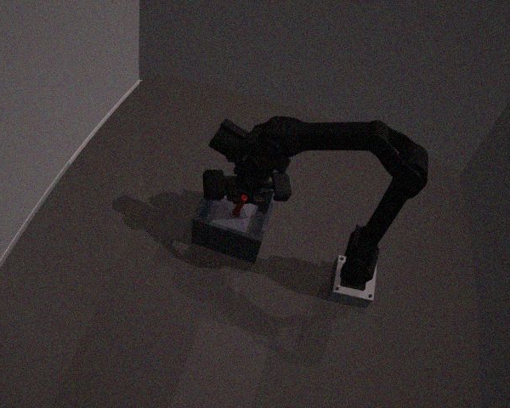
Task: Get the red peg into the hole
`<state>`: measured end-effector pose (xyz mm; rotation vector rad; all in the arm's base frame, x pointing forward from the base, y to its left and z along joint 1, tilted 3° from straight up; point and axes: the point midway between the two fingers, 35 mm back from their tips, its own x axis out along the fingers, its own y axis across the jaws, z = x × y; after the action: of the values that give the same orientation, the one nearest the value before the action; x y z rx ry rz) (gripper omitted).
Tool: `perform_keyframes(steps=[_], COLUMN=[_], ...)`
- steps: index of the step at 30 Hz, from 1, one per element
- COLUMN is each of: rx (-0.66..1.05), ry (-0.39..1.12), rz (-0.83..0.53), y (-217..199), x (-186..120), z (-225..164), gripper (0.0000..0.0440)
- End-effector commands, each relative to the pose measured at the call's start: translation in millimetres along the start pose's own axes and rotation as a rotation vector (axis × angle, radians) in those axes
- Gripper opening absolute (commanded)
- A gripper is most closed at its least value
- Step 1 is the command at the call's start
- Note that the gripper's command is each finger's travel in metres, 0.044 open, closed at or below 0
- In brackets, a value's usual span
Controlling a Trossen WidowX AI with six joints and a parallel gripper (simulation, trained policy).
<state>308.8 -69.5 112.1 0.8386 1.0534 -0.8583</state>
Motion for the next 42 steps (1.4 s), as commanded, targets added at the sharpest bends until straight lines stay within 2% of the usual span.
perform_keyframes(steps=[1,3,6,8,26,42], rx=[-0.010,-0.017,-0.032,-0.049,-0.113,-0.128], ry=[0.017,0.024,0.032,0.043,0.078,0.124], rz=[-0.011,-0.021,-0.034,-0.050,-0.076,-0.112], y=[0,-1,-1,-3,15,11], x=[9,15,22,26,34,47], z=[0,1,2,3,31,54], gripper=[0.0005,0.0030,0.0104,0.0133,0.0113,0.0096])
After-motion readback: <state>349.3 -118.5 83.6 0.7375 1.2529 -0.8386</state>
